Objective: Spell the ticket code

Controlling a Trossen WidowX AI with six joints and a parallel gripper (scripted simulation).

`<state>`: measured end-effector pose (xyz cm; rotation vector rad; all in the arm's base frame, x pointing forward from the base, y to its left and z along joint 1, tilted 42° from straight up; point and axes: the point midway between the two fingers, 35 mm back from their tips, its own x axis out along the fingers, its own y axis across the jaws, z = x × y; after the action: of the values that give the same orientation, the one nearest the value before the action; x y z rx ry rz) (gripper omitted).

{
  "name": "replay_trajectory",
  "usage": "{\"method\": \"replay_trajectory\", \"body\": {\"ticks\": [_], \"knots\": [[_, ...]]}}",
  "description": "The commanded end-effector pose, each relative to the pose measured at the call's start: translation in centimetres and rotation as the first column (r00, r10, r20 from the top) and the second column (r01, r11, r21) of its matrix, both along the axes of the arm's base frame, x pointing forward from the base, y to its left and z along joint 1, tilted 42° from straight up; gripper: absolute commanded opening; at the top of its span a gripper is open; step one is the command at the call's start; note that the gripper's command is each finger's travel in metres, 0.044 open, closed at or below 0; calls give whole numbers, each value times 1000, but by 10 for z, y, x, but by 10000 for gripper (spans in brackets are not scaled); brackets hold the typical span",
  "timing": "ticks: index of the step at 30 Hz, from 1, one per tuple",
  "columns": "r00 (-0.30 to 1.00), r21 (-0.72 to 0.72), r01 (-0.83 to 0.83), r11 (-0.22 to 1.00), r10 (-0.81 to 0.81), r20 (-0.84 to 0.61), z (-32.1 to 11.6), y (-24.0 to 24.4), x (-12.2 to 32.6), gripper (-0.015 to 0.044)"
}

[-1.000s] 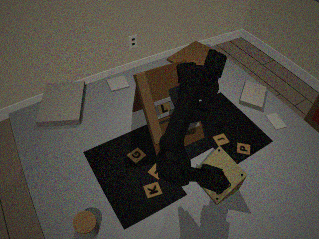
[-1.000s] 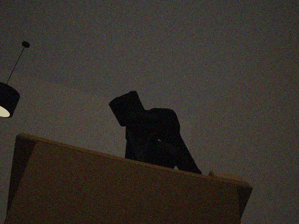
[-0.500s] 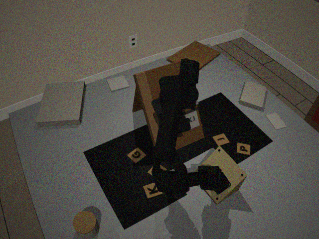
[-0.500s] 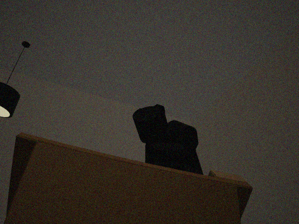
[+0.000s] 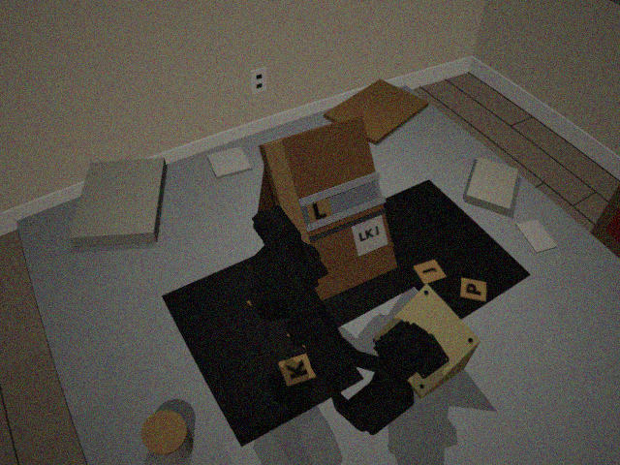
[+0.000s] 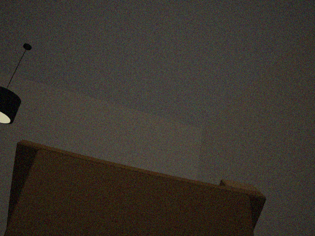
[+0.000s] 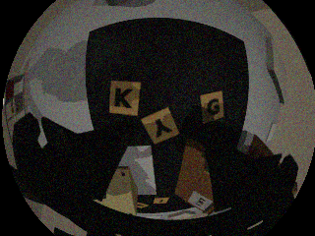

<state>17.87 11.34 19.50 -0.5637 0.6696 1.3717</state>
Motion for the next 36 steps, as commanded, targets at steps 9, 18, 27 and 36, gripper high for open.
{"method": "replay_trajectory", "body": {"ticks": [9, 18, 27, 36], "knots": [[988, -34, -110, 993, 106, -108, -21, 39, -64, 340], [988, -35, -111, 993, 107, -108, -33, 49, -65, 340], [988, -31, -110, 993, 106, -108, -45, 61, -69, 340], [988, -31, -110, 993, 107, -108, -45, 62, -69, 340]]}}
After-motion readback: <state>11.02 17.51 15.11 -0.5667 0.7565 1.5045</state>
